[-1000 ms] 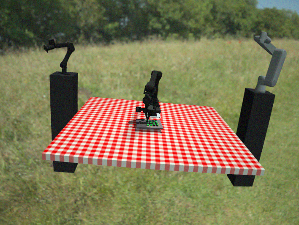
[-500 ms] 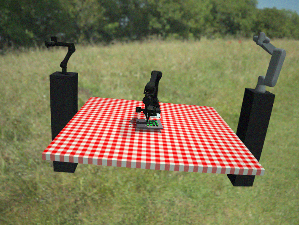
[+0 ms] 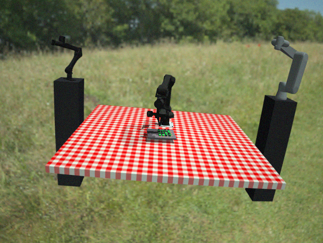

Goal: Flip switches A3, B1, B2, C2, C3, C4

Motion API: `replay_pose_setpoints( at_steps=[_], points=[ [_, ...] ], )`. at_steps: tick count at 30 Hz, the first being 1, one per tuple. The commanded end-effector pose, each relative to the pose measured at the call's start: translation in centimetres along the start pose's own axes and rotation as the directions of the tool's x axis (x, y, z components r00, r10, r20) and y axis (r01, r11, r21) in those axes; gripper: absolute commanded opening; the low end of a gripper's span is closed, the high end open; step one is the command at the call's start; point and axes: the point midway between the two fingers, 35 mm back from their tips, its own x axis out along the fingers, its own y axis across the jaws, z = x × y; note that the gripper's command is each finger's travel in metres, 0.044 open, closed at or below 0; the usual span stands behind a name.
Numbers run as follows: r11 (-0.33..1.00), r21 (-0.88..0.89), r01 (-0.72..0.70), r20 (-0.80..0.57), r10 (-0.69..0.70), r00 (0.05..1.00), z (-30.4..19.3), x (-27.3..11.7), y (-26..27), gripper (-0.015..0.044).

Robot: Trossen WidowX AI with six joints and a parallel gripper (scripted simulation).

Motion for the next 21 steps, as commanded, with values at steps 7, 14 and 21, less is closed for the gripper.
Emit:
replay_pose_setpoints(
  at_steps=[7,14,21],
  points=[
    [1.0,-0.003,0.007,0.038,-0.007,0.999,1.6,-3.4,1.6,0.0],
    [1.0,-0.003,0.006,0.039,-0.005,0.999,3.1,-3.8,3.5,0.0],
    [1.0,-0.003,0.006,0.039,-0.005,0.999,3.1,-3.8,3.5,0.0]
  ],
)
